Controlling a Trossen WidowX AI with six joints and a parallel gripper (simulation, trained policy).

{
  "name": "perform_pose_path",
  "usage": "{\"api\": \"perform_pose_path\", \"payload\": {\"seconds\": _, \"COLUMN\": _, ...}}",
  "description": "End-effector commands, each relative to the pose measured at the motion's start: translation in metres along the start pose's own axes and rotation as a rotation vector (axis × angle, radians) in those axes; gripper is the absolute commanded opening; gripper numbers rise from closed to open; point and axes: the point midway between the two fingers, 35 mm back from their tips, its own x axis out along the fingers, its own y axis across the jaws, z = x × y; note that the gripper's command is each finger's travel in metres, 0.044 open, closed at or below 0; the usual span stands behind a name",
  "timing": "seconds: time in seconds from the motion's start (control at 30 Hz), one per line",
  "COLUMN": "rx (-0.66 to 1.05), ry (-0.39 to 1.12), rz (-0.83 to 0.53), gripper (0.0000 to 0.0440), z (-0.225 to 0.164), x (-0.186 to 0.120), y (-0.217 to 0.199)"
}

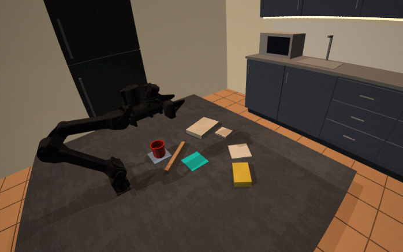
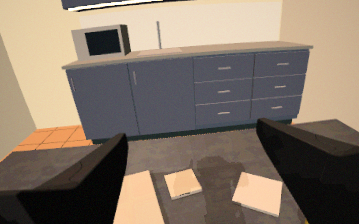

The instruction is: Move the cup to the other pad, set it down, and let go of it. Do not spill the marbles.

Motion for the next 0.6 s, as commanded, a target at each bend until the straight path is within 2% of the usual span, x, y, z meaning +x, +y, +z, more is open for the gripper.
{"api": "perform_pose_path", "payload": {"seconds": 0.0, "rx": 0.001, "ry": 0.002, "rz": 0.003, "gripper": 0.0374, "z": 0.0, "x": 0.0, "y": 0.001}}
{"api": "perform_pose_path", "payload": {"seconds": 0.4, "rx": 0.037, "ry": 0.079, "rz": 0.031, "gripper": 0.0068, "z": -0.004, "x": -0.007, "y": 0.008}}
{"api": "perform_pose_path", "payload": {"seconds": 0.43, "rx": 0.043, "ry": 0.089, "rz": 0.033, "gripper": 0.0056, "z": -0.005, "x": -0.007, "y": 0.009}}
{"api": "perform_pose_path", "payload": {"seconds": 0.57, "rx": 0.076, "ry": 0.131, "rz": 0.045, "gripper": 0.0052, "z": -0.006, "x": -0.008, "y": 0.013}}
